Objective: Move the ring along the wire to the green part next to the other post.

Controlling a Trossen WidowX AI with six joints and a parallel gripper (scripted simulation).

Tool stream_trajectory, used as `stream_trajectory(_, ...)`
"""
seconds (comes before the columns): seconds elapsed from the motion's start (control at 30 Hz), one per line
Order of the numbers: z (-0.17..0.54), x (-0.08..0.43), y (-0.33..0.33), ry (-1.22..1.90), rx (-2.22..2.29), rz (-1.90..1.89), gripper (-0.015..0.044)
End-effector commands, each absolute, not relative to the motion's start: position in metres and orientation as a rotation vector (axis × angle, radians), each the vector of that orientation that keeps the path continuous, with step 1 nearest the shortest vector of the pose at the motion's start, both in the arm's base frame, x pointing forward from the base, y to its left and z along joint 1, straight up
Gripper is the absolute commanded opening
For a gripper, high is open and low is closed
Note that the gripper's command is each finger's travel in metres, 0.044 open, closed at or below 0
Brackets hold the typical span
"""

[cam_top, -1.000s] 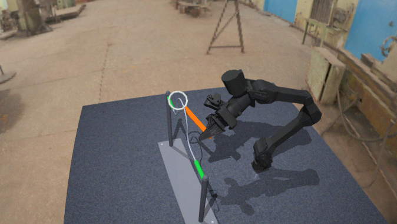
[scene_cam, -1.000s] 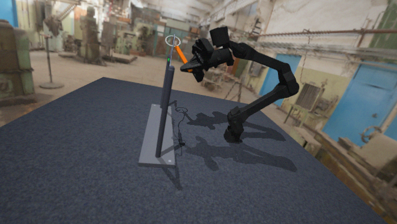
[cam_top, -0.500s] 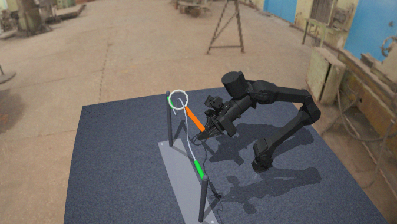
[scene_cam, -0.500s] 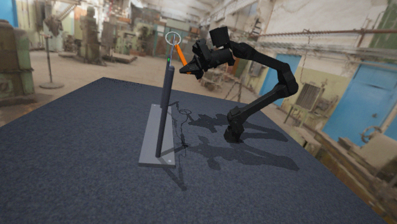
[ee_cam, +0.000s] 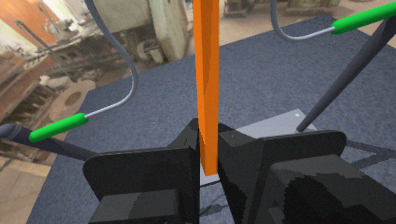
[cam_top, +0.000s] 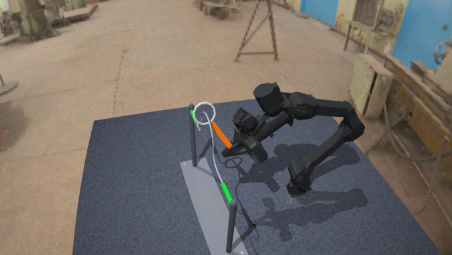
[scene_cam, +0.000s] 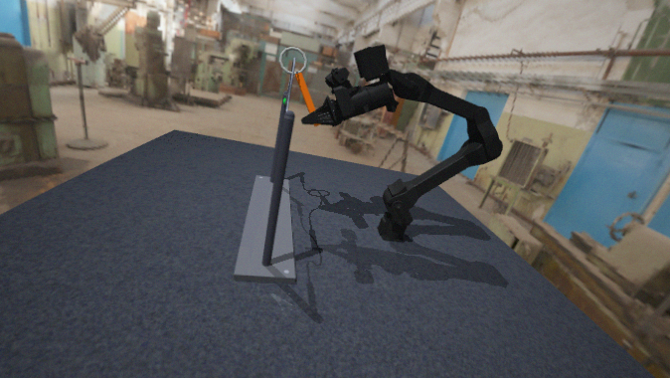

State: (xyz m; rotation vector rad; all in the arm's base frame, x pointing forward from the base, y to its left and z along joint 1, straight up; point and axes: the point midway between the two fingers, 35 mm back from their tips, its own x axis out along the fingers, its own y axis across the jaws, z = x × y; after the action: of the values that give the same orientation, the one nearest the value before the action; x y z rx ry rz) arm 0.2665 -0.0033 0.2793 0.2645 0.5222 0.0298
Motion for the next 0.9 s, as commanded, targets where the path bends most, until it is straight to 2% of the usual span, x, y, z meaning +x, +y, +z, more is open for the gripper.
stream_trajectory(0.0, 0.279, 0.266, -0.007, 0.510, 0.181, 0.009, -0.0150)
stream_trajectory(0.87, 0.278, 0.268, -0.034, 0.461, -0.280, -0.117, -0.0150)
